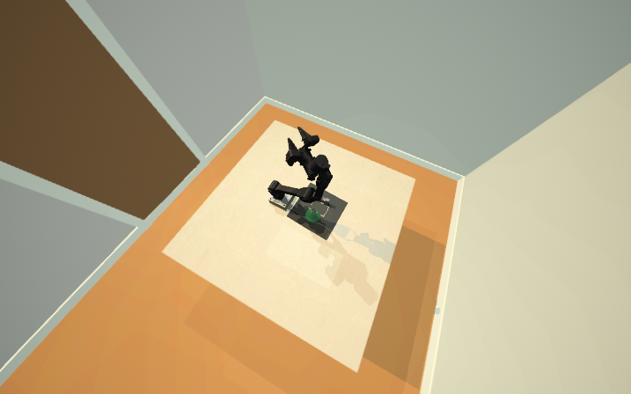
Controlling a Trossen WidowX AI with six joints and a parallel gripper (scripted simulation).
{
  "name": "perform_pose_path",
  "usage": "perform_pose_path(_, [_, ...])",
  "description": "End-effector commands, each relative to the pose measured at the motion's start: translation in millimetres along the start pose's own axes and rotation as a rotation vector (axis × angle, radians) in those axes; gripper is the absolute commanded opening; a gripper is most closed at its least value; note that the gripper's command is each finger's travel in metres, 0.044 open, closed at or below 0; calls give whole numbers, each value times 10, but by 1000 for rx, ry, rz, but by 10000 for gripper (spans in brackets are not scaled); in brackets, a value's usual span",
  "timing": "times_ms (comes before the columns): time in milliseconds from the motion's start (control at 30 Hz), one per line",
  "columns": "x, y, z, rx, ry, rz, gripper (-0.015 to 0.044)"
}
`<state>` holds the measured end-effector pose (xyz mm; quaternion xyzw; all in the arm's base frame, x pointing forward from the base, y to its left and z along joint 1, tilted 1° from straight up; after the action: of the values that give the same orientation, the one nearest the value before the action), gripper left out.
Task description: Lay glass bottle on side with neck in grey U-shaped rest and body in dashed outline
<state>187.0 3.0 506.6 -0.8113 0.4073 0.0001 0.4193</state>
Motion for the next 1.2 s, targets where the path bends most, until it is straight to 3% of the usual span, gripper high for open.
perform_pose_path(0, [-3,16,-16,2,5,-1,426])
perform_pose_path(200, [-154,238,-287,-29,100,10,440])
perform_pose_path(633, [-801,910,-649,-192,544,261,440])
perform_pose_path(933, [-1302,1099,-309,-427,825,586,440])
perform_pose_path(1167, [-1445,1033,203,-638,982,931,440])
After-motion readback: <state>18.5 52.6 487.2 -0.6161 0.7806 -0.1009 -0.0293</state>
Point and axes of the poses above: the point midway between the two fingers, 35 mm back from their tips, its own x axis back along the fingers, its own y axis across the jaws, z = x × y, the point moved 8 cm from there along x, back along the fingers, and after that the axes turned 15 degrees about -x, right-handed, at the moved point
